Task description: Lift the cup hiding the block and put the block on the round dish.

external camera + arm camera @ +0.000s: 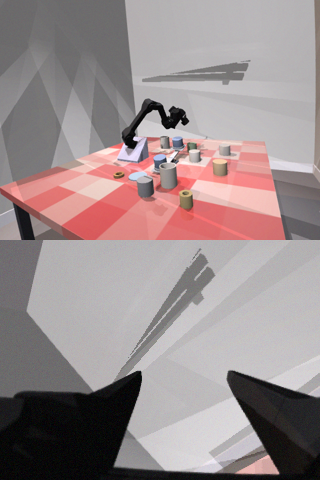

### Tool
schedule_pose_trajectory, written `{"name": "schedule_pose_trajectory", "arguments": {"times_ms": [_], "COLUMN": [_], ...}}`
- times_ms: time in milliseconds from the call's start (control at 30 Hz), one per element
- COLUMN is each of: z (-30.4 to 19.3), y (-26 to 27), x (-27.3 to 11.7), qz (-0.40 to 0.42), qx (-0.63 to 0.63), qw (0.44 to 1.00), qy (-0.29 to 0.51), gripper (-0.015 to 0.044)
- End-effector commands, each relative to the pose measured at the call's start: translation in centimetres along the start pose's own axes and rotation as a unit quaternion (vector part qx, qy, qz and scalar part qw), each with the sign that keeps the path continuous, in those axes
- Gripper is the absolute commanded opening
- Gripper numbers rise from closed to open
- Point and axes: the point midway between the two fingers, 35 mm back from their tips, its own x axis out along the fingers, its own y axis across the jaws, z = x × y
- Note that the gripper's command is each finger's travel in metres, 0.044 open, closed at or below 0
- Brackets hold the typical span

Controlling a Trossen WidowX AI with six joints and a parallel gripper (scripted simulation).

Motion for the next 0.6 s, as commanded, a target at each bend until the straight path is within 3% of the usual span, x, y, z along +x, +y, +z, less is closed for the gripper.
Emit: {"name": "schedule_pose_trajectory", "arguments": {"times_ms": [0,567], "z": [0.0,2.4], "y": [0.0,0.1], "x": [0.0,-3.5], "qz": [-0.003,-0.263], "qx": [0.001,0.093], "qw": [1.000,0.960], "qy": [0.000,0.022], "gripper": [0.0426,0.0440]}}
